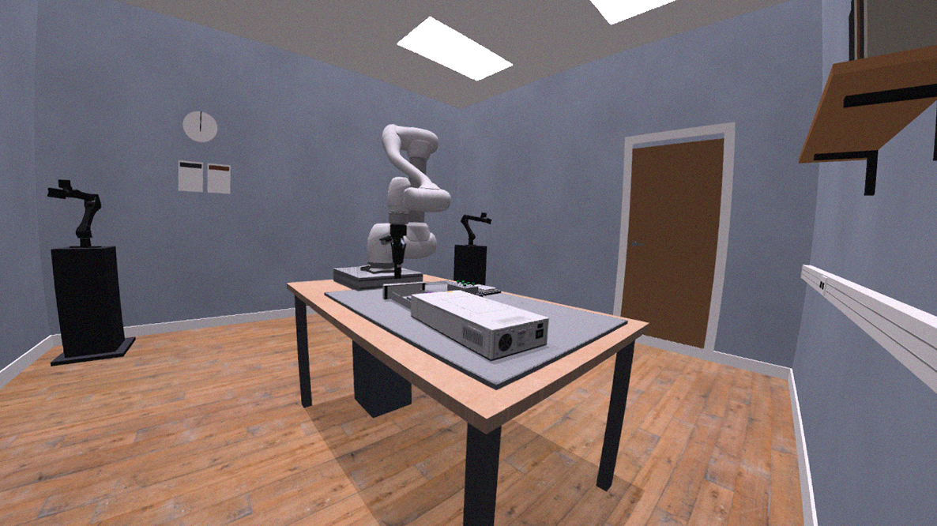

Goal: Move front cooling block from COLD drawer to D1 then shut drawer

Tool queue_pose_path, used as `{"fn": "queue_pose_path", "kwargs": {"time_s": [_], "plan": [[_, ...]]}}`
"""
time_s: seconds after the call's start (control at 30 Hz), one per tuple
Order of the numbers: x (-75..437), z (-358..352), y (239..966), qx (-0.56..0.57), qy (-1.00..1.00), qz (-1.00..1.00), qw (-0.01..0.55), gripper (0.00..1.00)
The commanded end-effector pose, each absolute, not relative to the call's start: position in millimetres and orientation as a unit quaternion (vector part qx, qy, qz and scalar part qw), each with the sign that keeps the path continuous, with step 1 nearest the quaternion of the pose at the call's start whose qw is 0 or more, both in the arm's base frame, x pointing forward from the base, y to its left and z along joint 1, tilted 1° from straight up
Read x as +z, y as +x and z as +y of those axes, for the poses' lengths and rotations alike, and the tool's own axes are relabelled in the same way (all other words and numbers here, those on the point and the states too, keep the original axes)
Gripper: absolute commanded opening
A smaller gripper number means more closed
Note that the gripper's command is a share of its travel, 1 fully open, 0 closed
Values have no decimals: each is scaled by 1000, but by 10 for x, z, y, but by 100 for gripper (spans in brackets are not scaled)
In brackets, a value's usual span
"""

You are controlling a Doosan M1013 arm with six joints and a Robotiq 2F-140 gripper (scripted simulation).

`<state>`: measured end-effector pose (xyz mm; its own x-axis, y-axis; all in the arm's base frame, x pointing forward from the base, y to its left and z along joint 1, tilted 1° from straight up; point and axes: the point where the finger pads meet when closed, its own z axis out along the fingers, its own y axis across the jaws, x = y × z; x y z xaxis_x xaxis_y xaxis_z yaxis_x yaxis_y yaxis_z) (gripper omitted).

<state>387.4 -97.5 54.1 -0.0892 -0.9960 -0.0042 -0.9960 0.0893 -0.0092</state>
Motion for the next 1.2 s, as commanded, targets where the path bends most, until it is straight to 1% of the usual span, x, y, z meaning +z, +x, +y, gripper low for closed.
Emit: {"fn": "queue_pose_path", "kwargs": {"time_s": [0.0, 1.17], "plan": [[505, -976, 3879, -2, -675, 738, 5, 10], [105, -975, 3883, -2, -675, 738, 5, 10]]}}
